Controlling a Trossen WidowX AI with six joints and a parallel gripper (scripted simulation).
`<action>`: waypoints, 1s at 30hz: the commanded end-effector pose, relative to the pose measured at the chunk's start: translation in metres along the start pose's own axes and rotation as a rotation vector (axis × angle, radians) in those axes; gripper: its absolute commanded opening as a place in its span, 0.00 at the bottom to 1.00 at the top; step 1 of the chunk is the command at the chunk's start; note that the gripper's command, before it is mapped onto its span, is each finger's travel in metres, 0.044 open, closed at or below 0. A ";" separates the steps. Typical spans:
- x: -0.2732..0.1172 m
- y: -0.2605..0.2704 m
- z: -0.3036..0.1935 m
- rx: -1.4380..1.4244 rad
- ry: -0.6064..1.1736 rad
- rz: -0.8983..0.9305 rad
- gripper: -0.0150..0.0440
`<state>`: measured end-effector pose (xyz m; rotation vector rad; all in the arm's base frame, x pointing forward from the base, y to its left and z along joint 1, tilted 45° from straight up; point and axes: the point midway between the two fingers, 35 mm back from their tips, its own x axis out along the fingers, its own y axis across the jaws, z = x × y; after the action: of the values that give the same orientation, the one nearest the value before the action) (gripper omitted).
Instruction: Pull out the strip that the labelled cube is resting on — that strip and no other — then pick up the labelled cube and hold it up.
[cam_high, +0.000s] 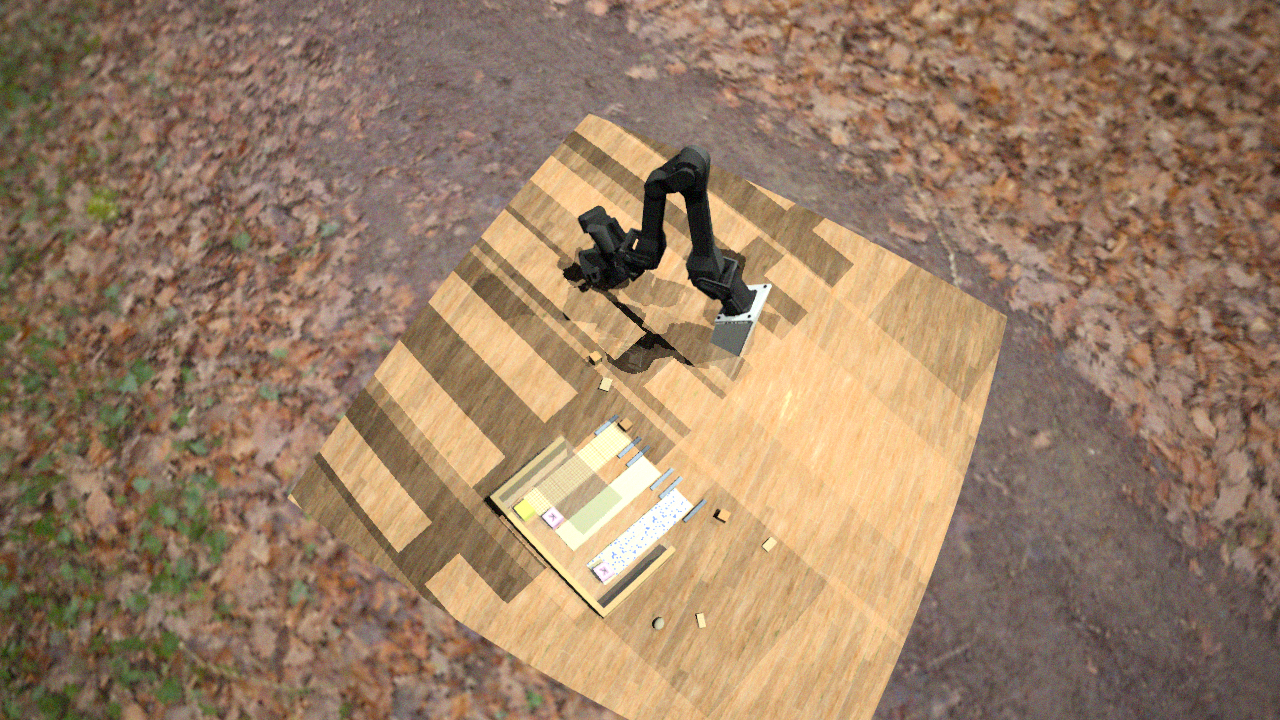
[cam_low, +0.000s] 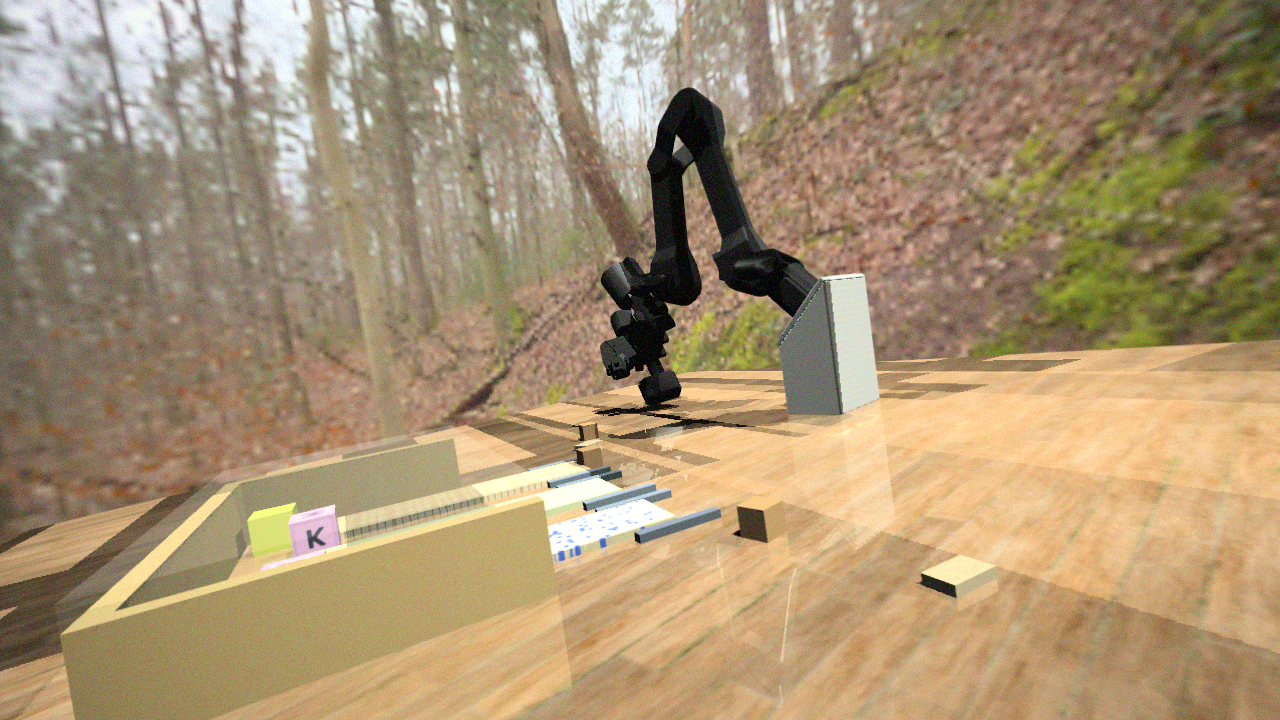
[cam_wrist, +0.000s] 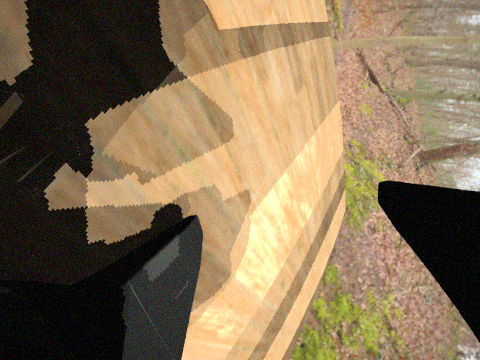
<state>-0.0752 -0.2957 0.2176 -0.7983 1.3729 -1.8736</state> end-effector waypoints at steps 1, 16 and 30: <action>-0.020 0.015 0.049 0.065 -0.165 0.081 0.93; -0.181 0.079 0.179 0.274 -0.668 0.501 0.93; -0.393 0.121 0.172 0.220 -1.018 0.900 0.93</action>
<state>0.2986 -0.1345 0.1207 -0.6863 0.6594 -0.7683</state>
